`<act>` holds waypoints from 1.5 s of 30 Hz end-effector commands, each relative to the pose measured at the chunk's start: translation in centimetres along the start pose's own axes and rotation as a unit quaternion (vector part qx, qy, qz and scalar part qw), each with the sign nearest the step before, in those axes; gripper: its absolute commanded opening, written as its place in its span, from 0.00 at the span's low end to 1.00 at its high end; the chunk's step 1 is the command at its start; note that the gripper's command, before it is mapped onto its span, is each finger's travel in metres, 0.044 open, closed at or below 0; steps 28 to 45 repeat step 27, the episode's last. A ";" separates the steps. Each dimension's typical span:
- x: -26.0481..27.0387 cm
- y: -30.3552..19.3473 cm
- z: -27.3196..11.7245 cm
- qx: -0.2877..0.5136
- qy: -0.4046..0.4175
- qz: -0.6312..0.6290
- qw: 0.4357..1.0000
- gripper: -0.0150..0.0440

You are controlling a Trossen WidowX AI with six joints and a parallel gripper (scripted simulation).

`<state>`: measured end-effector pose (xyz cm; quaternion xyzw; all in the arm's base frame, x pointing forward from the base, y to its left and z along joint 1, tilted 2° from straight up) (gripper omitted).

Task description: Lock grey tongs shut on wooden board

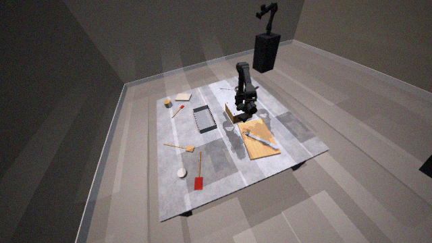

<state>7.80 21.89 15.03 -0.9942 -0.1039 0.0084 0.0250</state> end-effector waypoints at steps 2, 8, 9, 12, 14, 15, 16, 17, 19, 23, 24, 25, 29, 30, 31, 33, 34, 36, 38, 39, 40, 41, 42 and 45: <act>-0.7 2.7 -0.9 -0.004 -0.003 -0.003 1.000 1.00; -0.6 2.6 -1.5 -0.003 -0.003 -0.003 1.000 1.00; -0.6 2.6 -2.0 -0.003 -0.002 -0.002 1.000 1.00; -0.7 2.5 -4.3 -0.002 -0.001 -0.002 1.000 1.00; -0.8 2.5 -5.7 -0.002 -0.001 -0.001 1.000 1.00; -0.8 2.5 -5.9 -0.001 -0.001 -0.001 1.000 1.00; -0.8 2.5 -5.9 -0.001 -0.001 -0.001 1.000 1.00; -0.8 2.5 -5.9 -0.001 -0.001 -0.001 1.000 1.00; -0.8 2.5 -5.9 -0.001 -0.001 -0.001 1.000 1.00; -0.8 2.5 -5.9 -0.001 -0.001 -0.001 1.000 1.00; -0.8 2.5 -5.9 -0.001 -0.001 -0.001 1.000 1.00; -0.8 2.5 -5.9 -0.001 -0.001 -0.001 1.000 1.00; -0.8 2.5 -5.9 -0.001 -0.001 -0.001 1.000 1.00; -0.8 2.5 -5.9 -0.001 -0.001 -0.001 1.000 1.00; -0.8 2.5 -5.9 -0.001 -0.001 -0.001 1.000 1.00; -0.8 2.5 -5.9 -0.001 -0.001 -0.001 1.000 1.00; -0.8 2.5 -5.9 -0.001 -0.001 -0.001 1.000 1.00; -0.8 2.5 -5.9 -0.001 -0.001 -0.001 1.000 1.00; -0.8 2.5 -5.9 -0.001 -0.001 -0.001 1.000 1.00; -0.8 2.5 -5.9 -0.001 -0.001 -0.001 1.000 1.00; -0.8 2.5 -5.9 -0.001 -0.001 -0.001 1.000 1.00; -0.8 2.5 -5.9 -0.001 -0.001 -0.001 1.000 1.00; -0.8 2.5 -5.9 -0.001 -0.001 -0.001 1.000 1.00; -0.8 2.5 -5.9 -0.001 -0.001 -0.001 1.000 1.00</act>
Point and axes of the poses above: the point midway between the two fingers, 35 mm back from their tips, its own z axis out along the fingers, its own x axis across the jaws, y = z × x, the point moved 7 cm from there along -z, back along the fingers, and after that the axes turned 15 degrees about z, right-handed, at the moved point
